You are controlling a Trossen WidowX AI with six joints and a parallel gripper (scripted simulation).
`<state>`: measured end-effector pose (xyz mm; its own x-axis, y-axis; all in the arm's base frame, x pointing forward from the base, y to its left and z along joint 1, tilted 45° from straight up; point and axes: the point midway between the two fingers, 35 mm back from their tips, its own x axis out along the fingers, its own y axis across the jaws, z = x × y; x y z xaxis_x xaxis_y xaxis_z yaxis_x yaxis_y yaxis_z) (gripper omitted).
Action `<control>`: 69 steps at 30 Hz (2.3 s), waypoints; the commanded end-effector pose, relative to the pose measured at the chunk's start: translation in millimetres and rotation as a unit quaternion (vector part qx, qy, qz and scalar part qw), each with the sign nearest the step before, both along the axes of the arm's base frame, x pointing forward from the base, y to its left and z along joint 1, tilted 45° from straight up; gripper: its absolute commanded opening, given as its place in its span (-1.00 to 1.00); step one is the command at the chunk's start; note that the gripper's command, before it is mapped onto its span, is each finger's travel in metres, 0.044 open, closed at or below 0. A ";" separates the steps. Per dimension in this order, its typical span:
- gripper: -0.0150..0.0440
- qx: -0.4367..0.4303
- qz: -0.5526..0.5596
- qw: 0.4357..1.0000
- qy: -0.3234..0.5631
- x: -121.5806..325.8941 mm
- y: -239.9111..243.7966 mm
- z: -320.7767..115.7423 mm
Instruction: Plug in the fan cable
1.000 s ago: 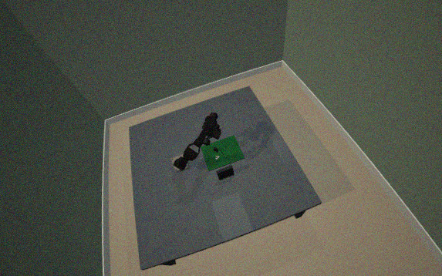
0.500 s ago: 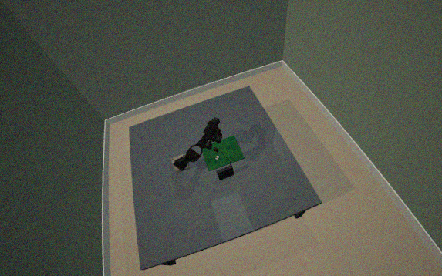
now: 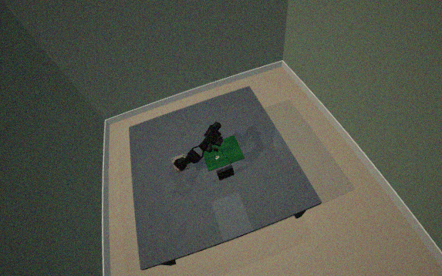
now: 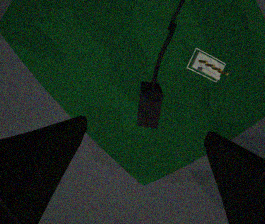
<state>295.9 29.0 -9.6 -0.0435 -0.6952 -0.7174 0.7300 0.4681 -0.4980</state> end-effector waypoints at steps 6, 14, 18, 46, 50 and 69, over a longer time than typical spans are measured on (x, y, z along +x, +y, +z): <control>1.00 -0.002 0.002 1.000 0.001 -0.2 -11.3 -10.9; 1.00 -0.002 0.002 1.000 0.001 -0.8 -20.5 -20.2; 1.00 -0.003 0.002 1.000 0.001 -1.3 -25.2 -24.7; -0.49 -0.001 -0.001 1.000 0.001 -2.6 -31.8 -31.3; -0.49 -0.001 -0.001 1.000 0.001 -2.2 -29.9 -29.5; -0.49 -0.007 -0.091 0.992 -0.089 0.1 -4.6 10.5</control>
